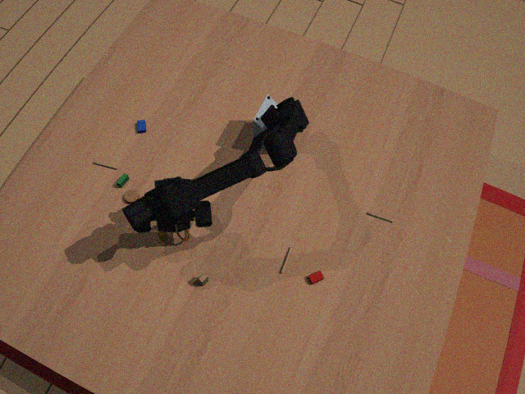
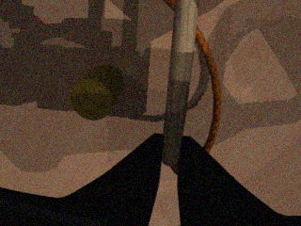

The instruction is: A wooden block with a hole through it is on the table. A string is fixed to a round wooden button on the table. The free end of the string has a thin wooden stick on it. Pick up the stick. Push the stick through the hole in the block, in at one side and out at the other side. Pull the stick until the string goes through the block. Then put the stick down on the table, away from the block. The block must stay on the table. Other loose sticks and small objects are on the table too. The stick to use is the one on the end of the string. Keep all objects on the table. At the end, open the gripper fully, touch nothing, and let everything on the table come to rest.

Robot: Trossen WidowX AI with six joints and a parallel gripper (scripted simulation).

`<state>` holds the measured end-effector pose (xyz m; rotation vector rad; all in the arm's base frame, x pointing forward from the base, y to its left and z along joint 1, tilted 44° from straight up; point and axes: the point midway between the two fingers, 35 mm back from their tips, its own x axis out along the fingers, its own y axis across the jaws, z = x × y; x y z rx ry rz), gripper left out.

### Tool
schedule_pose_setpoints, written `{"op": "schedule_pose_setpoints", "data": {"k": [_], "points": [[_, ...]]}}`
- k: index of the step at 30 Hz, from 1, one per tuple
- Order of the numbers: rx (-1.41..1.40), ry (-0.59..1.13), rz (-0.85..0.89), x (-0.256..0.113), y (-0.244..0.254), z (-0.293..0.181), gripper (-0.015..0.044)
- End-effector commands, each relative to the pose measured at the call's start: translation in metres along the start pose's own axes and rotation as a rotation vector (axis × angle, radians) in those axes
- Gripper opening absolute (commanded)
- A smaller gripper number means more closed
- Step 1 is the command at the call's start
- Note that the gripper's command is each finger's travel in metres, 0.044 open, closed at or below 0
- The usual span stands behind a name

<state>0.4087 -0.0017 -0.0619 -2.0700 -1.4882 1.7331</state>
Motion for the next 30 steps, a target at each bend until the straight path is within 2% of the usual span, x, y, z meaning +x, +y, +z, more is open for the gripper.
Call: {"op": "schedule_pose_setpoints", "data": {"k": [1,30], "points": [[0.009,0.0,0.007,-0.002,0.002,-0.004,0.0],[0.008,0.001,0.007,-0.003,0.005,-0.043,0.0]]}}
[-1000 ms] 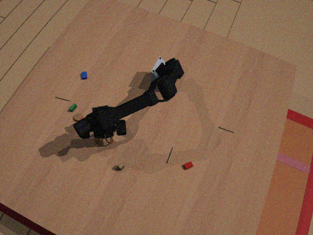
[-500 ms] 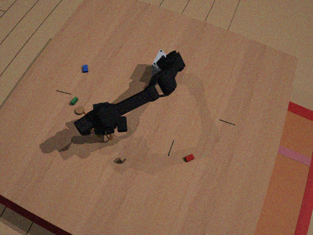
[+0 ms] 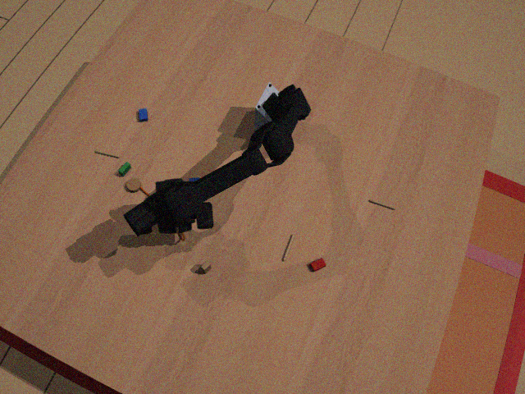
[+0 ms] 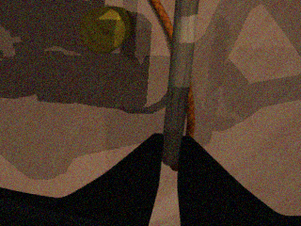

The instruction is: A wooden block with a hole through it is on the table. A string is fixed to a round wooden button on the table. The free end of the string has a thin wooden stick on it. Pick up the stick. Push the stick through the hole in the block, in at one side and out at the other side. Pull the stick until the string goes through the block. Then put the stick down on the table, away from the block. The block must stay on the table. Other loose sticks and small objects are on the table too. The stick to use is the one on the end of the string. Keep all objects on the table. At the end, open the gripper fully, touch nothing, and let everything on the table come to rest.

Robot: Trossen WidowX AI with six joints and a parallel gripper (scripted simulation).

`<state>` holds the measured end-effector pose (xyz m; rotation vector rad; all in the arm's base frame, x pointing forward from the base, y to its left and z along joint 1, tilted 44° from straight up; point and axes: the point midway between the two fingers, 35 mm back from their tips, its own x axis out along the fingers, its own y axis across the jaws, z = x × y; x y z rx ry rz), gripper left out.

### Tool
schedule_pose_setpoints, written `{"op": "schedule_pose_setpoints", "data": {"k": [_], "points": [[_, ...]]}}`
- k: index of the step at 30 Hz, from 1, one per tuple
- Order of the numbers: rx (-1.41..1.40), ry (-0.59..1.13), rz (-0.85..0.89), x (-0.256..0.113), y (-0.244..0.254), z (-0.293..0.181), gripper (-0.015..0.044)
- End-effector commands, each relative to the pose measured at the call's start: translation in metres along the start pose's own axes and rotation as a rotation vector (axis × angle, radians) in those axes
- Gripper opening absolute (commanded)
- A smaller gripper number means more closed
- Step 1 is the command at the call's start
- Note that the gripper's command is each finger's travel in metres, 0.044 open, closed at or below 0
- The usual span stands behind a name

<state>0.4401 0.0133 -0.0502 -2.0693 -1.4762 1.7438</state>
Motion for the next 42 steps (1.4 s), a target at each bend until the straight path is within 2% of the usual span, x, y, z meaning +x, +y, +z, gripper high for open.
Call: {"op": "schedule_pose_setpoints", "data": {"k": [1,26,42], "points": [[0.0,0.006,0.002,-0.001,0.0,-0.007,0.0],[-0.003,0.012,0.001,-0.001,-0.004,-0.04,0.0],[-0.002,0.012,0.0,0.008,-0.011,-0.038,0.0]]}}
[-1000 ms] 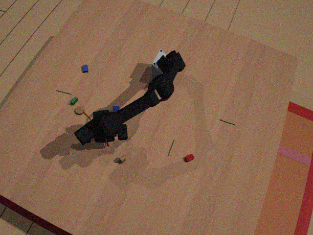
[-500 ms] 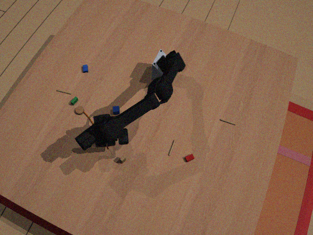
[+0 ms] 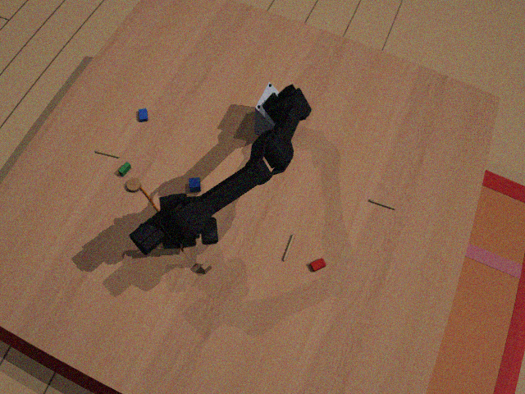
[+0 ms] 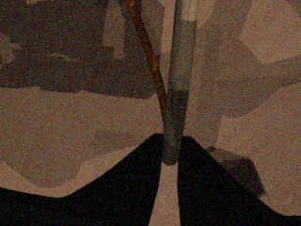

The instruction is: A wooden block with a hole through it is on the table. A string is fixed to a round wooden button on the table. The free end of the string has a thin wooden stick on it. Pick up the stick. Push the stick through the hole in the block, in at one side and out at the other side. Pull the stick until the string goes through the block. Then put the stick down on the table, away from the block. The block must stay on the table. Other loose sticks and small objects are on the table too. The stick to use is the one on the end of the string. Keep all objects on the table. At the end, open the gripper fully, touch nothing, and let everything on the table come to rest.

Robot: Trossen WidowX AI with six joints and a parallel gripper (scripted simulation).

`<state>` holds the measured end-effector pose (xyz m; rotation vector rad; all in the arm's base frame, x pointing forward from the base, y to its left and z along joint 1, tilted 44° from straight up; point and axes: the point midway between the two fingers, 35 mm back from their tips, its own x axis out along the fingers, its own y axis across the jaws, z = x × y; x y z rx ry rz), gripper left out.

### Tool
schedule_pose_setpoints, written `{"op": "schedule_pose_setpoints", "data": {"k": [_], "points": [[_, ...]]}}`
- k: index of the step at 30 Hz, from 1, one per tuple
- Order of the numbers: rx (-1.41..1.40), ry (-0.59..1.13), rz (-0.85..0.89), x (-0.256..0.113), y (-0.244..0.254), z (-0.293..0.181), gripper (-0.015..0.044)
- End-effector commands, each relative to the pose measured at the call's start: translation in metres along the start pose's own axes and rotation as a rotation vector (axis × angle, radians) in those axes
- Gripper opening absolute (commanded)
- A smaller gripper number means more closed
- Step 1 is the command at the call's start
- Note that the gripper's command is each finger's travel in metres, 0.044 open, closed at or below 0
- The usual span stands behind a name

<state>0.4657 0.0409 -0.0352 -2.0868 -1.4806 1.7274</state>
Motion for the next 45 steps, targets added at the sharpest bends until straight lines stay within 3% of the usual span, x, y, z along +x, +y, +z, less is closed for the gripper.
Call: {"op": "schedule_pose_setpoints", "data": {"k": [1,45], "points": [[0.008,0.001,-0.005,0.004,-0.003,0.002,0.0],[0.01,-0.004,-0.008,0.037,-0.038,0.022,0.0]]}}
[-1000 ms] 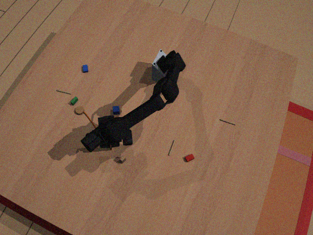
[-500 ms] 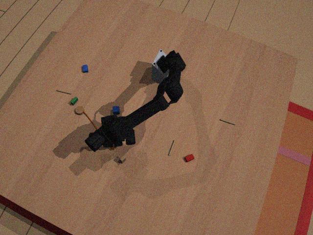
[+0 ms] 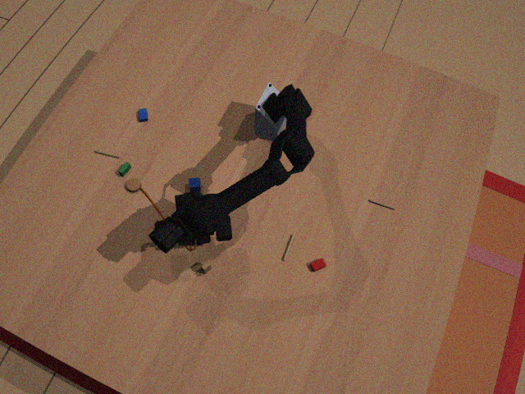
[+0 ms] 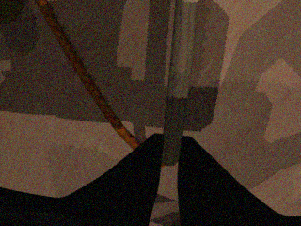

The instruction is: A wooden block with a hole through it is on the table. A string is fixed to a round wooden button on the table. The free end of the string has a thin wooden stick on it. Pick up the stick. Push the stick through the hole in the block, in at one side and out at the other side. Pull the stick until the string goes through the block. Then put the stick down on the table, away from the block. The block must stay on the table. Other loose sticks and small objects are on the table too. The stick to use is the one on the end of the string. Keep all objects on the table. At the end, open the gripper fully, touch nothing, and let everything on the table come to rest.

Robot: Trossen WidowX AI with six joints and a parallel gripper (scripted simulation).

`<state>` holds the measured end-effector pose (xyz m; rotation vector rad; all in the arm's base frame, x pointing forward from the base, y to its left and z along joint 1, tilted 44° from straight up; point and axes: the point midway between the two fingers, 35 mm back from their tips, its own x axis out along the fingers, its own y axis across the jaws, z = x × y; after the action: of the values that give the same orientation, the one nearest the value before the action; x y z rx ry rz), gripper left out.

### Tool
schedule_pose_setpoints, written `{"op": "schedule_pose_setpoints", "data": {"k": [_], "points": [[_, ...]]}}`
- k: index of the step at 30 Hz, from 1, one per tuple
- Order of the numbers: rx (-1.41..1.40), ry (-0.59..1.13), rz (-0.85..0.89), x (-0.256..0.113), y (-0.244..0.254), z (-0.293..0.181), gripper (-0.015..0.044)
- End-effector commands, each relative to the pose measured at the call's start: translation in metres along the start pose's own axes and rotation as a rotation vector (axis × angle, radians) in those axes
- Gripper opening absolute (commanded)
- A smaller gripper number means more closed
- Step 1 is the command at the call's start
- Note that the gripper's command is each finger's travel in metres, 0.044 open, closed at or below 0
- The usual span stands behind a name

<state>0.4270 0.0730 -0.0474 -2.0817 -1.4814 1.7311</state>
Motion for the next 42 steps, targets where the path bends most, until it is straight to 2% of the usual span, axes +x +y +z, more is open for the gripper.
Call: {"op": "schedule_pose_setpoints", "data": {"k": [1,42], "points": [[0.008,-0.001,-0.006,0.004,-0.005,0.004,0.0],[0.01,-0.001,-0.004,0.005,-0.004,0.049,0.0]]}}
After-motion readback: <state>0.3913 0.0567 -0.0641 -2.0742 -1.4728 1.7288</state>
